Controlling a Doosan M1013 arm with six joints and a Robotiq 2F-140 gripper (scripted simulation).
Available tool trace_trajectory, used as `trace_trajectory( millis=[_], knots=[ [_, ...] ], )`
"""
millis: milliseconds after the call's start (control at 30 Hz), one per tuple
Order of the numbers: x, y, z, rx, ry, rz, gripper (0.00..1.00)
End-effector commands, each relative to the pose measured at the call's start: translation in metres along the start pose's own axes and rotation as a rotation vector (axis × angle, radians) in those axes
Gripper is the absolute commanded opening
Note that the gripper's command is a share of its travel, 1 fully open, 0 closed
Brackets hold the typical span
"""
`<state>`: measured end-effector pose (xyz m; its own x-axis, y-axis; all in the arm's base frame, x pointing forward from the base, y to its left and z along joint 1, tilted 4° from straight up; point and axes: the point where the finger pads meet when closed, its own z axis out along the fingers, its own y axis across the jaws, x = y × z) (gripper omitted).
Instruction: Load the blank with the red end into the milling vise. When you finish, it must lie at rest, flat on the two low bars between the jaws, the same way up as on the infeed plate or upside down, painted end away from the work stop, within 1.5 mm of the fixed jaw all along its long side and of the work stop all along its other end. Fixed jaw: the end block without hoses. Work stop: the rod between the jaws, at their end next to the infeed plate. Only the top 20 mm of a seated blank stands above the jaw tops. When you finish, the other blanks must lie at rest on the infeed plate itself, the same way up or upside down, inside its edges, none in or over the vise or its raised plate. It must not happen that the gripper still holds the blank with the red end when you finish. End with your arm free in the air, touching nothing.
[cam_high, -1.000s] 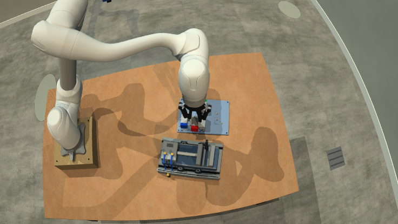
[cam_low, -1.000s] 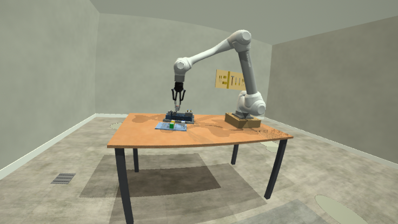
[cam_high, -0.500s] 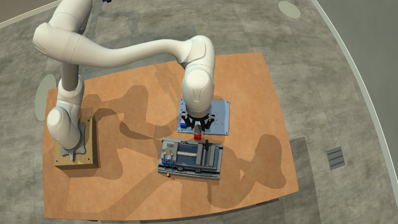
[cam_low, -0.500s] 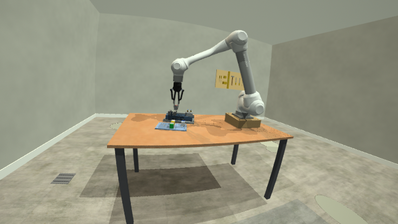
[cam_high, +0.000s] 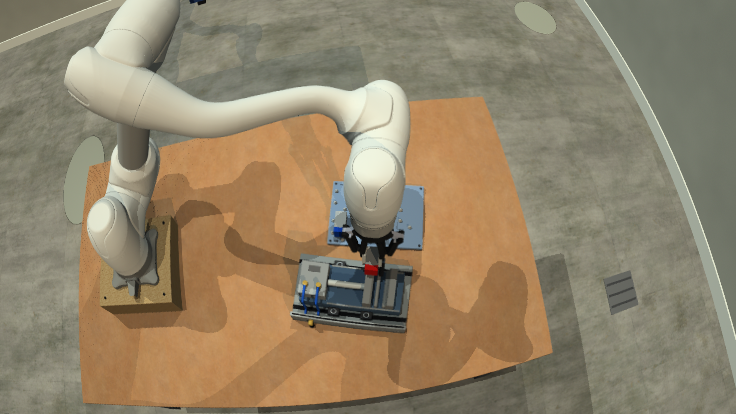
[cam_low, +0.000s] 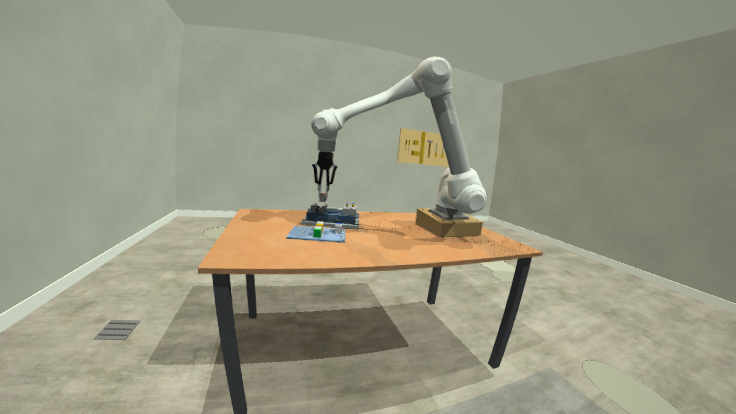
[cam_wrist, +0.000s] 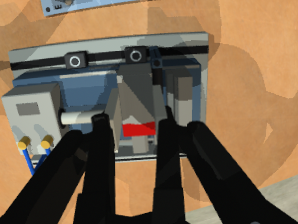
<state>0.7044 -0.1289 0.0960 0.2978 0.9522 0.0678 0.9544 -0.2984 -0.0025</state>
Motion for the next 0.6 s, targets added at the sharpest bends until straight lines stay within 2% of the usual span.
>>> trace_trajectory(
  millis=[0, 400, 567],
  knots=[
    [-0.008, 0.004, 0.0, 0.0, 0.0, 0.0, 0.0],
    [-0.051, 0.024, 0.001, 0.0, 0.0, 0.0, 0.0],
    [-0.055, 0.026, 0.001, 0.0, 0.0, 0.0, 0.0]
  ],
)
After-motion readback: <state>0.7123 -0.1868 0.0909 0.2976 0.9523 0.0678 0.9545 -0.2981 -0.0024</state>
